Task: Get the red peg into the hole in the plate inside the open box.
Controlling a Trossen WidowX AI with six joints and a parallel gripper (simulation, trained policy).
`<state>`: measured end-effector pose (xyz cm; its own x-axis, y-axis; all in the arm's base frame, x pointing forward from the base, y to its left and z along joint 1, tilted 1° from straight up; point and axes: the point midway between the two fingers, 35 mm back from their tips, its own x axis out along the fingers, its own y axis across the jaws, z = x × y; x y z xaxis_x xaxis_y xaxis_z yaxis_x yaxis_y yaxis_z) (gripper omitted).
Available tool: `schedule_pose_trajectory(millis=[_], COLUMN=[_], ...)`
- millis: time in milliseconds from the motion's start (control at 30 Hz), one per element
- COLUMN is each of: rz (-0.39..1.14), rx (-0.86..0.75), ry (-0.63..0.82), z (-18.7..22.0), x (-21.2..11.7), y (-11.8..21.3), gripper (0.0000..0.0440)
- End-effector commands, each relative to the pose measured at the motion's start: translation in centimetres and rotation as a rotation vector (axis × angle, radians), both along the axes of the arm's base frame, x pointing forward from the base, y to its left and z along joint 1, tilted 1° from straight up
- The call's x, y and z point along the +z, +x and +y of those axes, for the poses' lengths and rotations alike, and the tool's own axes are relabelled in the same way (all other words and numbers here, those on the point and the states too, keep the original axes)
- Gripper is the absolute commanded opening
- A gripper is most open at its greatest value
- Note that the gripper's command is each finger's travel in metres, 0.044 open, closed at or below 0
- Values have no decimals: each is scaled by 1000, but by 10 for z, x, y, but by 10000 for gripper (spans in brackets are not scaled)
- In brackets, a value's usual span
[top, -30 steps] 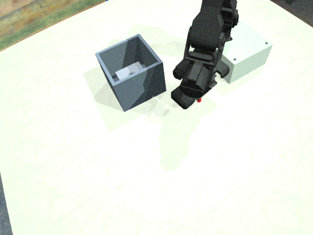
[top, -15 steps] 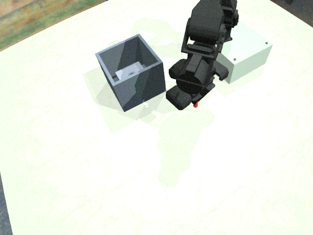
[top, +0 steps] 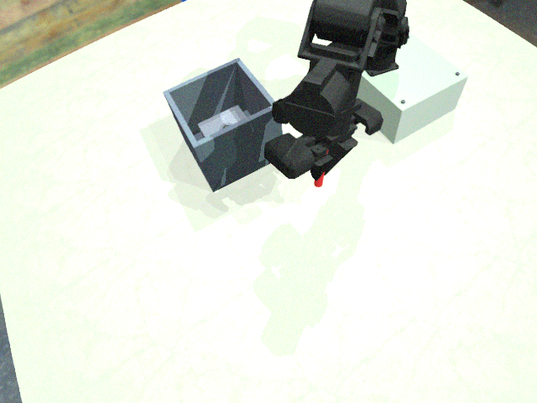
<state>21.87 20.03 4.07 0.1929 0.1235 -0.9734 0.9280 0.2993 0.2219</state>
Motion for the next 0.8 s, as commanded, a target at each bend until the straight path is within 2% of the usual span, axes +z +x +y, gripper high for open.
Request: schedule_pose_trajectory(millis=[0,467,767], rz=[-42,-132,-146], rx=[6,1,-28], ry=[12,-12,-65], z=[1,-26,-60], x=[15,66,81], y=[11,52,71], gripper=[0,0,0])
